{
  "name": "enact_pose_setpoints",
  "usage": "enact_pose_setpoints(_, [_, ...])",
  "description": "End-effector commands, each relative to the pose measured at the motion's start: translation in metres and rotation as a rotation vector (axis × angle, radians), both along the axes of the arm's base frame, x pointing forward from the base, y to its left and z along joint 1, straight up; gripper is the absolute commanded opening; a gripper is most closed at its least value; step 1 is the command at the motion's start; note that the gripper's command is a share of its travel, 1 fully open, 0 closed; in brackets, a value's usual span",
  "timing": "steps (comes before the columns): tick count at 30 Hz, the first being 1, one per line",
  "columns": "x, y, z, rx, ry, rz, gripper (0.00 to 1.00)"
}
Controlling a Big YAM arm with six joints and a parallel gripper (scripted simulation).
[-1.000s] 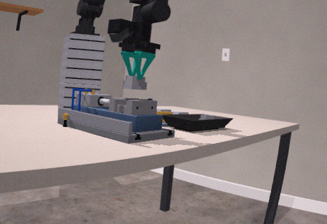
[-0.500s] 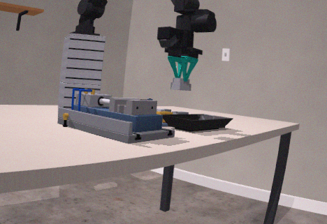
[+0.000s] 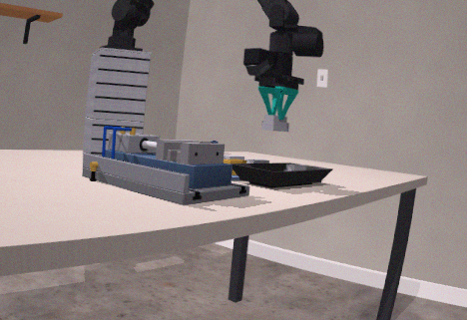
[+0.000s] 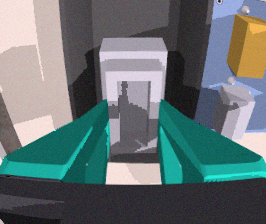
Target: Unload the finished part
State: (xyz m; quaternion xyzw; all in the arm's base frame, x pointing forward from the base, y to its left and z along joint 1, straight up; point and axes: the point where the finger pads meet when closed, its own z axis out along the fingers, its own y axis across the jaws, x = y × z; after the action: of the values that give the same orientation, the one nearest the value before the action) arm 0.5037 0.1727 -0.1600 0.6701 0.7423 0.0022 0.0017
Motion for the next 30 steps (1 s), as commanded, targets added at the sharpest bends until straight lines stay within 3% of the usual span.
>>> enact_pose_setpoints(1, [0.0119,-0.0050,0.0169,0.008,-0.039,-0.043,0.00])
enact_pose_setpoints(4, [0.0087,0.0044,0.0169,0.009,-0.038,-0.025,0.00])
enact_pose_setpoints(30, [0.0090,0.0036,0.0169,0.009,-0.038,-0.023,0.00])
